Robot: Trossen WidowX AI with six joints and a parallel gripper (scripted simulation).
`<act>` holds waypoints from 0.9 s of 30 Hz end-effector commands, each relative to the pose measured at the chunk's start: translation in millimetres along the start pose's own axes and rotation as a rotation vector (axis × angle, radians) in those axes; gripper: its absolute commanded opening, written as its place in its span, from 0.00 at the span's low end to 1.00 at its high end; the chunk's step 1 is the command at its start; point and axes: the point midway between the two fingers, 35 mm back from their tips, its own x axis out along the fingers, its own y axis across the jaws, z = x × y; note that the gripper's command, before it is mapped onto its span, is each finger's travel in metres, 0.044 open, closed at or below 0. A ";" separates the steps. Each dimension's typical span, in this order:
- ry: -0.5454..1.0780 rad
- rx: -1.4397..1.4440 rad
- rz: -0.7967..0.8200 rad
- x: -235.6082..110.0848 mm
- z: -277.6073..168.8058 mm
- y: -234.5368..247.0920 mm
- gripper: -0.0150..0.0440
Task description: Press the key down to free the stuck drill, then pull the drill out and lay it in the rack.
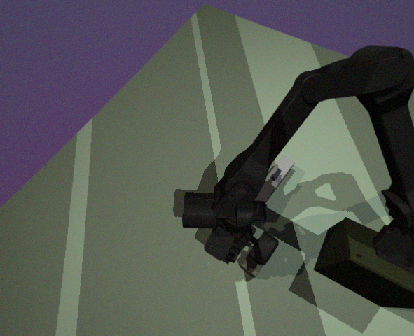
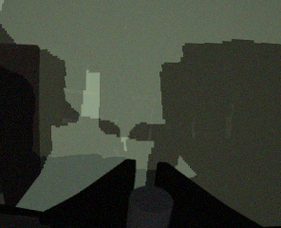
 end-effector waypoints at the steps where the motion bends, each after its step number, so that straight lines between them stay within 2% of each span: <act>1: 0.000 0.001 0.000 0.1 -0.9 -0.1 0.43; 14: 0.000 0.003 0.002 1.8 -4.4 0.1 1.00; 27: 0.001 0.003 0.002 4.3 -9.9 0.0 1.00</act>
